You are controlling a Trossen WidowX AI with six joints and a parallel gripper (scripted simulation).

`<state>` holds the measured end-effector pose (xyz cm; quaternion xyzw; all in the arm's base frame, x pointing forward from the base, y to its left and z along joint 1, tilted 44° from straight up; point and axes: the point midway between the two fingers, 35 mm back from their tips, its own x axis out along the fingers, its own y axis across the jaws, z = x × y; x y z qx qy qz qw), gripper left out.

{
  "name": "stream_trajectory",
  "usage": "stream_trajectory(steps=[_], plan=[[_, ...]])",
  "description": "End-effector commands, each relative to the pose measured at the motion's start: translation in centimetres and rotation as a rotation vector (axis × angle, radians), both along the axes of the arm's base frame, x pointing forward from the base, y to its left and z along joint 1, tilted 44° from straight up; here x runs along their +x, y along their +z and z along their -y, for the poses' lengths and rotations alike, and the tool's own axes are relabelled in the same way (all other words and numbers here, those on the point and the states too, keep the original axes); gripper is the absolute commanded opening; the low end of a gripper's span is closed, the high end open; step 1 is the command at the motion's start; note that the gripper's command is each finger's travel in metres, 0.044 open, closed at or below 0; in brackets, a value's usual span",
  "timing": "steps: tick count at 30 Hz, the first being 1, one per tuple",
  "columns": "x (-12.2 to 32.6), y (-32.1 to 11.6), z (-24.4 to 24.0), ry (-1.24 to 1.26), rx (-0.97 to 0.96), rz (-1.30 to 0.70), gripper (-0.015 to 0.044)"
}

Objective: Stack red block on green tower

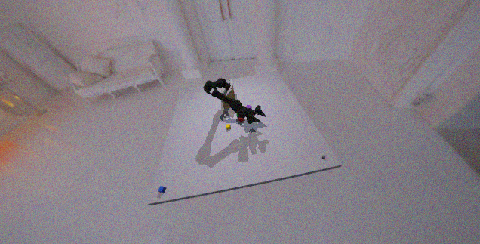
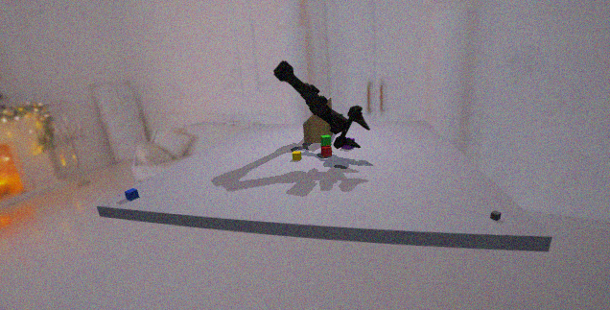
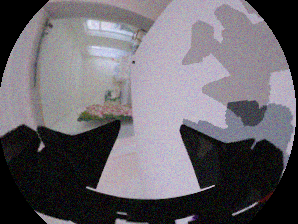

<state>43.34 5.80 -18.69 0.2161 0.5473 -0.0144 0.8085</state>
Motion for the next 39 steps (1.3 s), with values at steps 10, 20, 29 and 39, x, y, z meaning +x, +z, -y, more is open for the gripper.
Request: stream_trajectory(steps=[10,20,29,39], plan=[[-5.8,1.6,3.0,0.135,-0.440,-0.274,0.0440],[-12.3,9.3,7.4,0.452,-0.971,-0.599,0.0440],[-12.8,10.7,7.9,0.511,-1.047,-0.646,0.0440],[-12.9,8.5,10.0,0.511,-1.047,-0.646,0.0440]])
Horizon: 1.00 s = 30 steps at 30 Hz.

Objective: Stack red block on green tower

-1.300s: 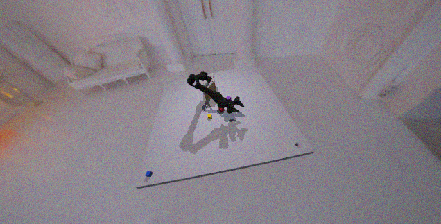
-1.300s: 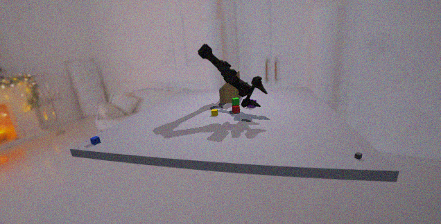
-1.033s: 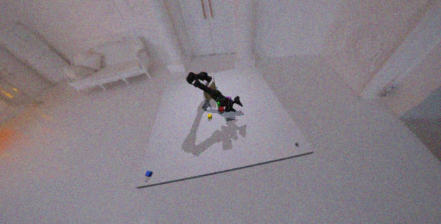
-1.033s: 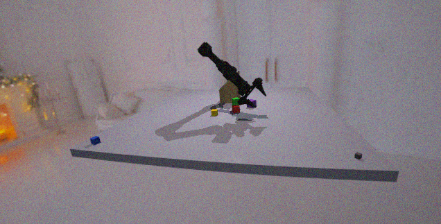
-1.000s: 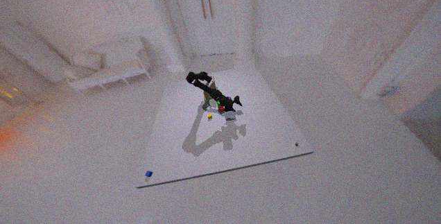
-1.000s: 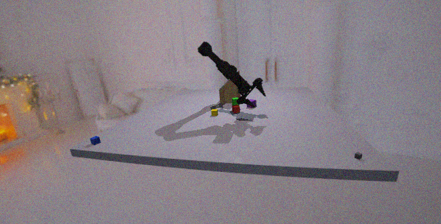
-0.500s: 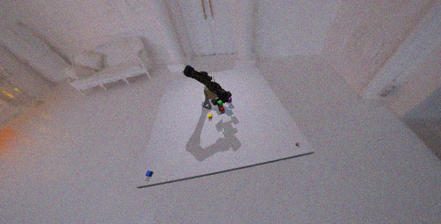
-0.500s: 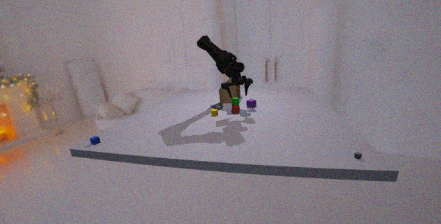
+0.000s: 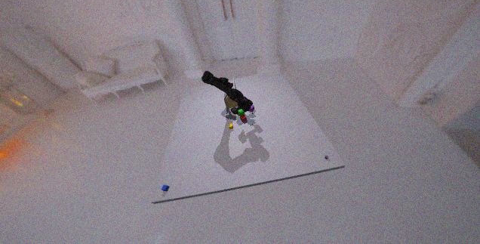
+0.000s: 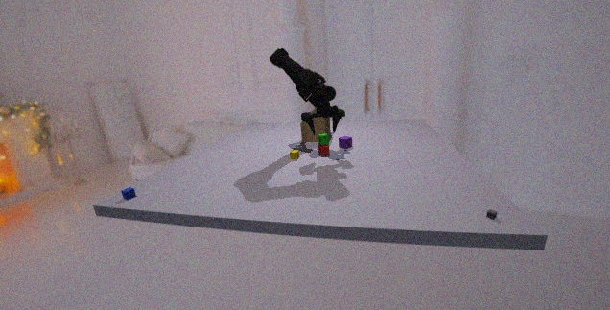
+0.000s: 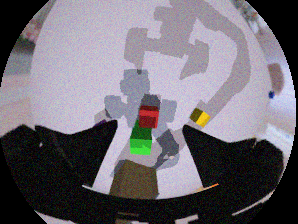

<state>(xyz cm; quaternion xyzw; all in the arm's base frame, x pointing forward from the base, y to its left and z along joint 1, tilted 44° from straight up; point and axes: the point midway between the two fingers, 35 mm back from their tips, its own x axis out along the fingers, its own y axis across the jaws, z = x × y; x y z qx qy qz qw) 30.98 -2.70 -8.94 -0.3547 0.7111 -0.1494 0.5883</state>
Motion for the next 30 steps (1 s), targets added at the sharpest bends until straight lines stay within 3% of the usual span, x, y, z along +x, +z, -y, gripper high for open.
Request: stream_trajectory(steps=[1,30], plan=[[-0.6,-1.9,2.2,-0.004,-0.009,-0.019,0.0440],[-0.9,-5.4,5.4,-0.005,-0.011,-0.019,0.0440]])
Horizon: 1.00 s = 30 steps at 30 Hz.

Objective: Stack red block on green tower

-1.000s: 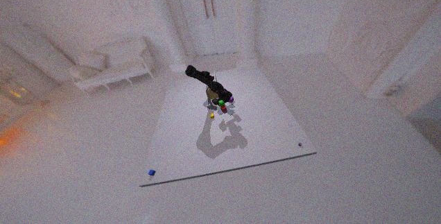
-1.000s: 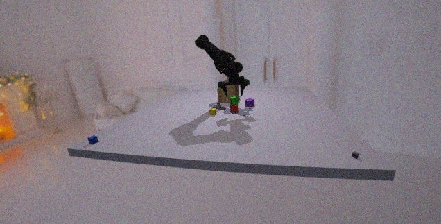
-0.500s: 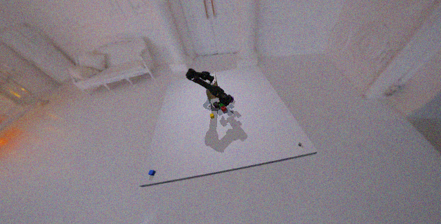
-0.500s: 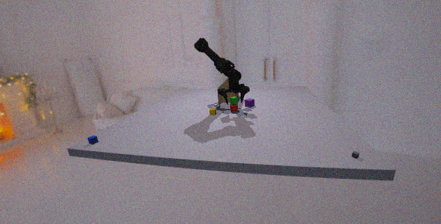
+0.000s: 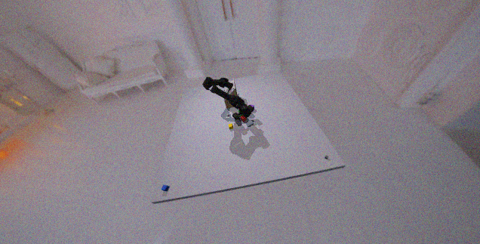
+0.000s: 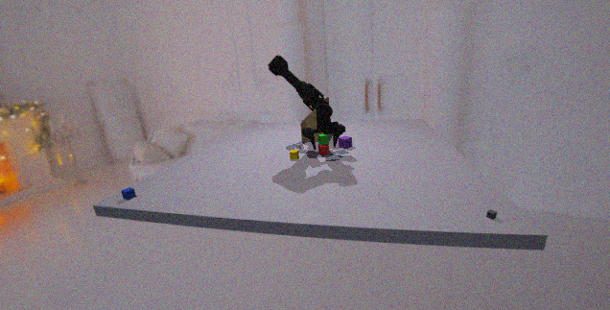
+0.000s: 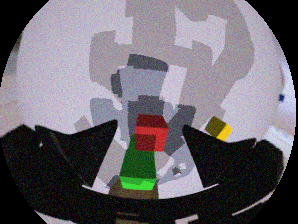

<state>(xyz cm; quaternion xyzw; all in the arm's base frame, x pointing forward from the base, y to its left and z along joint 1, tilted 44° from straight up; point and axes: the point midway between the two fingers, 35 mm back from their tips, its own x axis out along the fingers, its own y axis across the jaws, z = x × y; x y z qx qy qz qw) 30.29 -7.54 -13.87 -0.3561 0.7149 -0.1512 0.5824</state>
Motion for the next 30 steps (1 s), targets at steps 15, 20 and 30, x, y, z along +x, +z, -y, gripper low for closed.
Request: stream_trajectory(steps=[15,20,30], plan=[[-0.5,-1.6,1.8,0.000,-0.005,-0.008,0.0440],[-0.5,-1.6,1.8,0.000,-0.005,-0.008,0.0440],[-0.4,-1.6,1.7,0.000,-0.005,-0.008,0.0361]])
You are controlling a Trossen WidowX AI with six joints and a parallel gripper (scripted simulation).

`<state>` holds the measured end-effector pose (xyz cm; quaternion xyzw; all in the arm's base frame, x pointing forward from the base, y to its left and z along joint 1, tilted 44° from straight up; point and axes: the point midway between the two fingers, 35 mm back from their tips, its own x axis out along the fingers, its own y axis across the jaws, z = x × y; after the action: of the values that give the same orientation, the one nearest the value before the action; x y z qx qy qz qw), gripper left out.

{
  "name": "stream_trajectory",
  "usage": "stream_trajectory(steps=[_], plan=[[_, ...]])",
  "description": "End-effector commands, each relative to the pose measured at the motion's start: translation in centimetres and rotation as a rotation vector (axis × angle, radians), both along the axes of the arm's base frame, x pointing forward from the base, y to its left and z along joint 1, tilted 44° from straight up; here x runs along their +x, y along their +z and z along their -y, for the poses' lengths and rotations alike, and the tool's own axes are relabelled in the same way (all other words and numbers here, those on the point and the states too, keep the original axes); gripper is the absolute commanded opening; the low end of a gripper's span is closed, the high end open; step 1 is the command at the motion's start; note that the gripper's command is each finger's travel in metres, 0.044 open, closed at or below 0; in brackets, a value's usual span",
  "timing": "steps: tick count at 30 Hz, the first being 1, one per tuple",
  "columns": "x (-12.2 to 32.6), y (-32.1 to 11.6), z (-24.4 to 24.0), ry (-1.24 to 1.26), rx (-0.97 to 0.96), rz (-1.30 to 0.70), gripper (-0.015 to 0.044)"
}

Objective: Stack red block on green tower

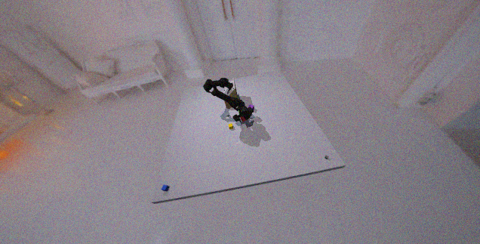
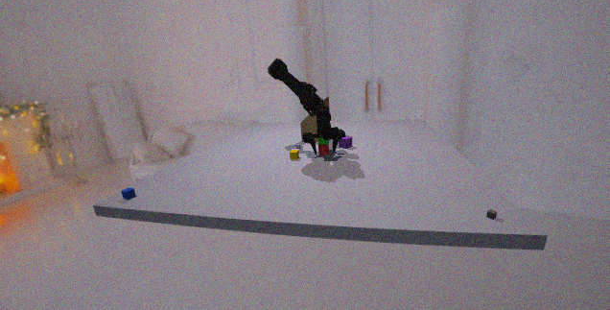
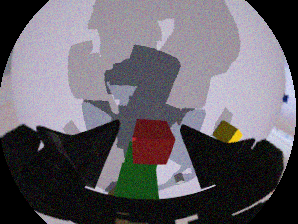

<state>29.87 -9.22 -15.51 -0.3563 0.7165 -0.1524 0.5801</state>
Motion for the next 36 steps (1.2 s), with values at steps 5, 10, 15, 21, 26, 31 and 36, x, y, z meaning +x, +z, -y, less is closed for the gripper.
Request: stream_trajectory(steps=[5,10,15,21,26,31,36], plan=[[0.0,0.0,0.0,0.003,-0.002,-0.003,0.0230],[0.0,0.0,0.0,0.003,-0.002,-0.003,0.0138],[0.0,0.0,0.0,0.003,-0.002,-0.003,0.0105],[0.2,1.4,-1.4,0.003,-0.001,-0.003,0.0000],[0.4,3.4,-3.3,0.003,0.000,-0.002,0.0000],[0.6,5.1,-5.0,0.003,0.001,-0.002,0.0000],[0.8,6.8,-6.6,0.003,0.002,-0.002,0.0000]])
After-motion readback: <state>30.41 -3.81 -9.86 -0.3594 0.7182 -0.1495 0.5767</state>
